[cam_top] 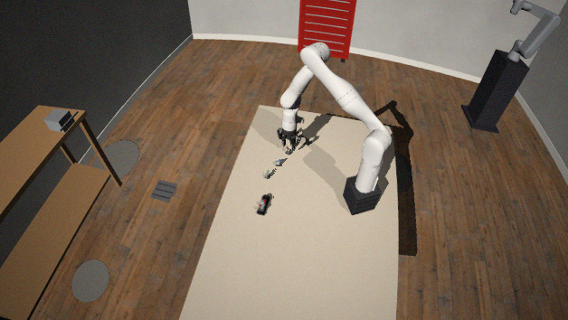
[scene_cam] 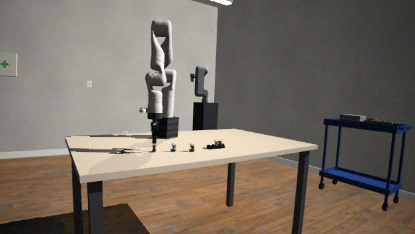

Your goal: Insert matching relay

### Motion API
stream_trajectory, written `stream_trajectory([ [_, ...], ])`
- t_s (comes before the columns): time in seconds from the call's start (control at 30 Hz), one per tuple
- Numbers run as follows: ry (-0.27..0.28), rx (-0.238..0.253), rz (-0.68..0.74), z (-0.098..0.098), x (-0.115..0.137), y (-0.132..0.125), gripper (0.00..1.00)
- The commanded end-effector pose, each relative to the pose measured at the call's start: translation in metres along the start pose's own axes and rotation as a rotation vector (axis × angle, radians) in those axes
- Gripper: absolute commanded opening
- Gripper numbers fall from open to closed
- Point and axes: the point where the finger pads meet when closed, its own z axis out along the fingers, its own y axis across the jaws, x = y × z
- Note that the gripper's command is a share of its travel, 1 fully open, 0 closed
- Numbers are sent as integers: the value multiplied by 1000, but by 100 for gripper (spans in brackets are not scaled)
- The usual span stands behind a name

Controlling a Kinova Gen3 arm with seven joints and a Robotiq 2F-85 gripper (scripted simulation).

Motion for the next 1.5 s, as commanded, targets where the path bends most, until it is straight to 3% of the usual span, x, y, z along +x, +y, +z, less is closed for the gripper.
stream_trajectory([
  [0.0,0,-1,0,3,0,0,53],
  [0.97,0,-1,0,29,0,0,53],
  [1.47,0,-1,0,33,0,0,53],
])
